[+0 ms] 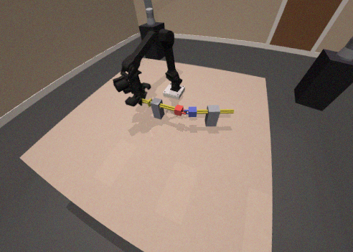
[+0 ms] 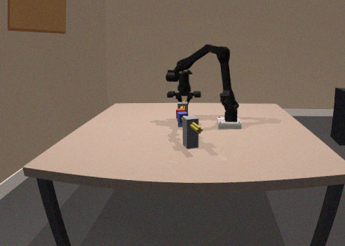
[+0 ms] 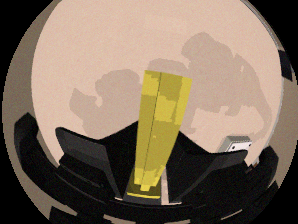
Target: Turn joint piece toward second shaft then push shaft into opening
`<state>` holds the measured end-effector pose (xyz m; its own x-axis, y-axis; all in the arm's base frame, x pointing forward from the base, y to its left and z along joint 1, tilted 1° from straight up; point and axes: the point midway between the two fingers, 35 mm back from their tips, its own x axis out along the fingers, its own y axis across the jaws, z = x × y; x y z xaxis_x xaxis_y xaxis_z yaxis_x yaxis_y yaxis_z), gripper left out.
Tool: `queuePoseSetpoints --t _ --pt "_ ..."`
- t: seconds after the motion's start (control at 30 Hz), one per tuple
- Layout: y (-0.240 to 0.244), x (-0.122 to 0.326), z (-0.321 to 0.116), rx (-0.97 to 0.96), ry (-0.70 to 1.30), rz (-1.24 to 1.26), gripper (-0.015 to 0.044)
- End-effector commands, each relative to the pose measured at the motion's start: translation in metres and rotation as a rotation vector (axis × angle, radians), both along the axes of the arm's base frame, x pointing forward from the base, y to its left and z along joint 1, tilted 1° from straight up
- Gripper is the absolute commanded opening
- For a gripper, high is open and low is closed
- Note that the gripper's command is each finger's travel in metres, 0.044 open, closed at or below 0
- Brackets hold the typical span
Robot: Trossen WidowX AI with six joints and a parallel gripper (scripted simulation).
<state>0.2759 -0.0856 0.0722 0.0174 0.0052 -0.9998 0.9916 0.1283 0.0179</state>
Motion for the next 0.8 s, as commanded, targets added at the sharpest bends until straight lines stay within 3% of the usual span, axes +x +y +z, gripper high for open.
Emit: queuePoseSetpoints --t 0.0,0.7,0.77 --pt "0.008 -0.001 0.000 -0.002 -0.003 -0.002 0.0000" --pt "0.016 -0.002 0.000 0.000 0.000 -0.002 0.0000" --pt "0.016 -0.002 0.000 0.000 0.000 -0.002 0.0052"
